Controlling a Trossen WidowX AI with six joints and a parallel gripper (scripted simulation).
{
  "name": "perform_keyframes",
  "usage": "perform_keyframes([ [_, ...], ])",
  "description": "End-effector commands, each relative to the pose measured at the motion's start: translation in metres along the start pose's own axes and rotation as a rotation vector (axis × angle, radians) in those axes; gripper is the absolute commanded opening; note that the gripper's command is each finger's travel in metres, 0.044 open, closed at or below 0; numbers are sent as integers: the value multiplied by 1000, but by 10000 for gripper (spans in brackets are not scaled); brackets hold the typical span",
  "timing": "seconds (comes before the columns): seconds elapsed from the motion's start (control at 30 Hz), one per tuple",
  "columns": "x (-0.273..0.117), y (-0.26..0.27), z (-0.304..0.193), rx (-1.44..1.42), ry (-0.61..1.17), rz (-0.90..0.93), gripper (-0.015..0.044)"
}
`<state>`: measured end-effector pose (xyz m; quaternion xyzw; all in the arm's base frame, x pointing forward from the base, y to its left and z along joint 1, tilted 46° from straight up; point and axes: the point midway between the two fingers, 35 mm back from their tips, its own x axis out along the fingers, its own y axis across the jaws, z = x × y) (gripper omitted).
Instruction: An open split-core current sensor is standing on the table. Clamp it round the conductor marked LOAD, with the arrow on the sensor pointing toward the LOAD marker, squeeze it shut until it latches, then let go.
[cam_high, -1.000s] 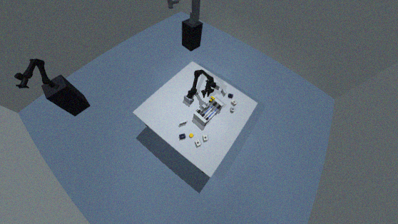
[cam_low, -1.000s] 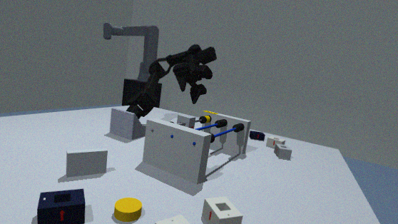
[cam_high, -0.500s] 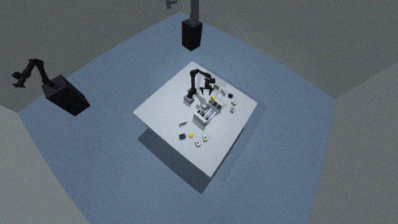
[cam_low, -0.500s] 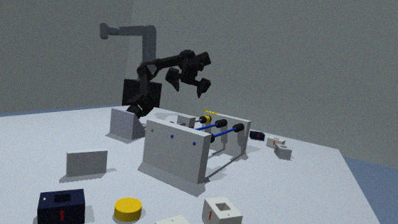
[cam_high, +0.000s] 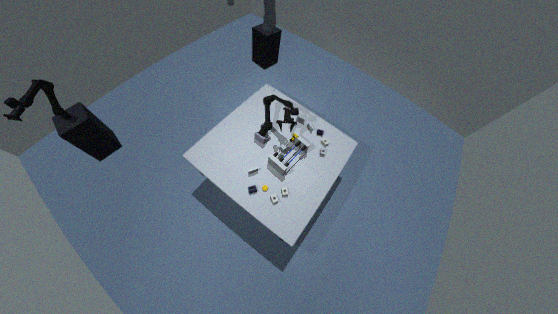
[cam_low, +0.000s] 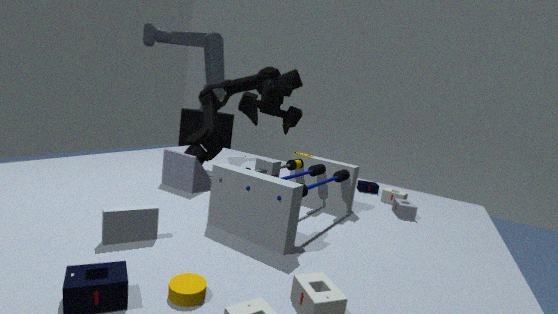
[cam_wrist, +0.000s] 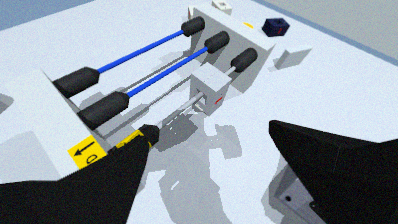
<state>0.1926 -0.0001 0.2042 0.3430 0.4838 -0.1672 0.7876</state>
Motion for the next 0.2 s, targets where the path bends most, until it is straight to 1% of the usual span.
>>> perform_keyframes([
  [0.0, 0, 1, 0, -19, 7, 2, 440],
  [0.13, 12, -1, 5, -278, 103, -9, 440],
  [0.17, 4, 0, 1, -132, 40, -5, 440],
])
